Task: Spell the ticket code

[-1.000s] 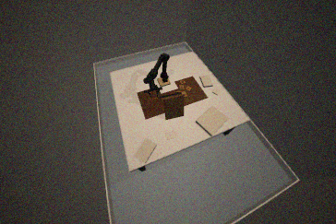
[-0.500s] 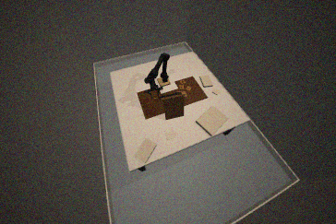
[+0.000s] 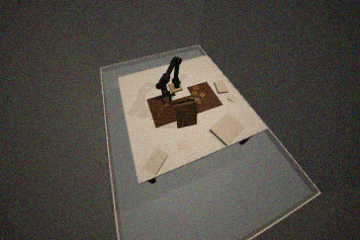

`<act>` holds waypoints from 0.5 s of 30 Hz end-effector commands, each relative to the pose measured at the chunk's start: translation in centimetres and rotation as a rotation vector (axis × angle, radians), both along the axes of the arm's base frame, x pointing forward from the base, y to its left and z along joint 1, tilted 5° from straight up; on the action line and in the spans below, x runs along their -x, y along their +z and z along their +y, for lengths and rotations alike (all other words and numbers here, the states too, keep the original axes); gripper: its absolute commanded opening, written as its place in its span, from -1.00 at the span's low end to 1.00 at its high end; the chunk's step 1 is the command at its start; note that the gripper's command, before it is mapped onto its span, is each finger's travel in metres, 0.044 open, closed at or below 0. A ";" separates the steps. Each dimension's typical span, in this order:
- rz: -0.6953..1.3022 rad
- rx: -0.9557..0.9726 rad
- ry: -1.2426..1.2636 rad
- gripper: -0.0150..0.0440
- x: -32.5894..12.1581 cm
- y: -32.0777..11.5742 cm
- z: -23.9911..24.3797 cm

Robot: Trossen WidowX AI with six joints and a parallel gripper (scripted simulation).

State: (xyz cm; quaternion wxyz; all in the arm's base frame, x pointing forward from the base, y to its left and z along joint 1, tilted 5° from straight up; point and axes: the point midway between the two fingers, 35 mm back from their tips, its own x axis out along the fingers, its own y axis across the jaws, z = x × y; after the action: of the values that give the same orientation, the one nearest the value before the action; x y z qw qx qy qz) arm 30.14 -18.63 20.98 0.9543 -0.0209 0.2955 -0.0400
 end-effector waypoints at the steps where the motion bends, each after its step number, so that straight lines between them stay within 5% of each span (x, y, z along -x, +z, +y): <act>1: 0.003 -0.005 -0.005 -0.49 0.0 -0.2 0.3; 15: 0.003 -0.006 -0.005 -0.49 0.0 -0.2 0.9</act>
State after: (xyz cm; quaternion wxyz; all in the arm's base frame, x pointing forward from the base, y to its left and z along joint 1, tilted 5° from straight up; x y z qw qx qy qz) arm 30.20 -17.88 20.95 0.9543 -0.0205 0.2955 -0.0399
